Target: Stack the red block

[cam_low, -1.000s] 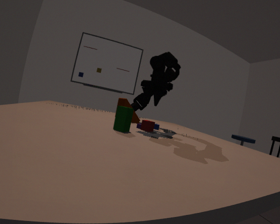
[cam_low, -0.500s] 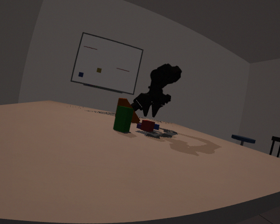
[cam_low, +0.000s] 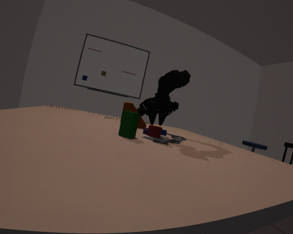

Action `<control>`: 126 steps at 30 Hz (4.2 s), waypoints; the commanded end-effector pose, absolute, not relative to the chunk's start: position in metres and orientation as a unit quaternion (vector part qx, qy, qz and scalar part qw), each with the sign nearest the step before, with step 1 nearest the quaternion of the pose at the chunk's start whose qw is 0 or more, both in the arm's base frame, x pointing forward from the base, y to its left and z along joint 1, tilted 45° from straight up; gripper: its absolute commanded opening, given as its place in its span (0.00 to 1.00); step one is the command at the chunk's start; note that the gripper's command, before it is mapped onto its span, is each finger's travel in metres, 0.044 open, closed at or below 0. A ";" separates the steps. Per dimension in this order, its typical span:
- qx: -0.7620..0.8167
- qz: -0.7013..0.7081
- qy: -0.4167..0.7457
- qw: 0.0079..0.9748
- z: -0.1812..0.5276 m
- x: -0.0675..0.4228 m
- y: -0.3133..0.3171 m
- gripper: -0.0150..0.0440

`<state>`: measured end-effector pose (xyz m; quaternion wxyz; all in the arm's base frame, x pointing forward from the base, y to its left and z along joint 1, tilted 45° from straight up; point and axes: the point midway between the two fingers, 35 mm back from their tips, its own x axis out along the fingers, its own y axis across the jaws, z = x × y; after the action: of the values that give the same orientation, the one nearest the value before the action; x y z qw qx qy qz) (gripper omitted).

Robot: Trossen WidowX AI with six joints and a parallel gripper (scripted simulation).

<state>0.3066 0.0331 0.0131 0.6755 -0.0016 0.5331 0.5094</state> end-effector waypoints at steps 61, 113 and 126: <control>0.007 0.511 0.536 0.672 -0.016 0.299 0.062 0.42; 0.004 0.509 0.537 0.673 0.042 0.353 -0.050 0.25; 0.003 0.508 0.537 0.673 0.016 0.381 -0.076 0.25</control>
<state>0.3733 -0.0678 0.0253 0.6744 0.0059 0.5364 0.5074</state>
